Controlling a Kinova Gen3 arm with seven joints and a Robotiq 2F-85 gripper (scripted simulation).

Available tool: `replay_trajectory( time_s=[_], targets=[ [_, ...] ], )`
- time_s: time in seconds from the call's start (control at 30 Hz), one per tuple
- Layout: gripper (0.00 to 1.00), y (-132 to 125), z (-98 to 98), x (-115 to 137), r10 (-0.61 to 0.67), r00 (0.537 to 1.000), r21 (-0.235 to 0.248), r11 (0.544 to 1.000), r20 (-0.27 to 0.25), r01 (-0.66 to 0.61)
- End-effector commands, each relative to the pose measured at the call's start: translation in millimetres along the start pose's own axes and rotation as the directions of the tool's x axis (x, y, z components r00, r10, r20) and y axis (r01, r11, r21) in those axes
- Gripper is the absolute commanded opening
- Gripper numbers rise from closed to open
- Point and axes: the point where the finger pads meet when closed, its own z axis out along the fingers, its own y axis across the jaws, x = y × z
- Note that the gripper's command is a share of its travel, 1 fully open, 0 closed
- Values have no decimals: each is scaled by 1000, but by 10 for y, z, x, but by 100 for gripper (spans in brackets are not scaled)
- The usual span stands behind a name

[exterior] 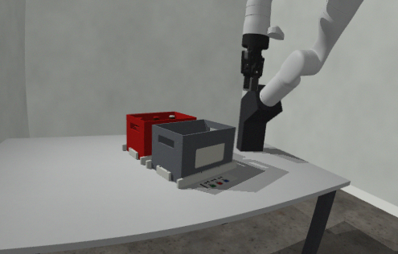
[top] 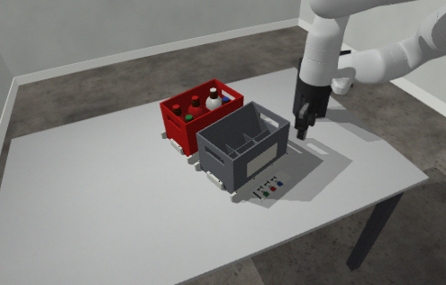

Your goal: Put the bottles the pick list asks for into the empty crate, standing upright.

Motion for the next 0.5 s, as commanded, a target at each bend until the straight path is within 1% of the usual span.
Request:
replay_trajectory(
  time_s=[0.0,0.17,0.3,0.37,0.47],
  targets=[
    [67,-84,101,-146,132,991,8,991,-23,-132],
    [67,-178,227,-340,295,955,12,955,-21,-295],
    [67,-254,328,-495,301,953,12,954,-21,-301],
    [67,-254,328,-495,301,953,12,954,-21,-301],
    [67,-310,403,-612,301,953,12,954,-21,-301]
  ],
)
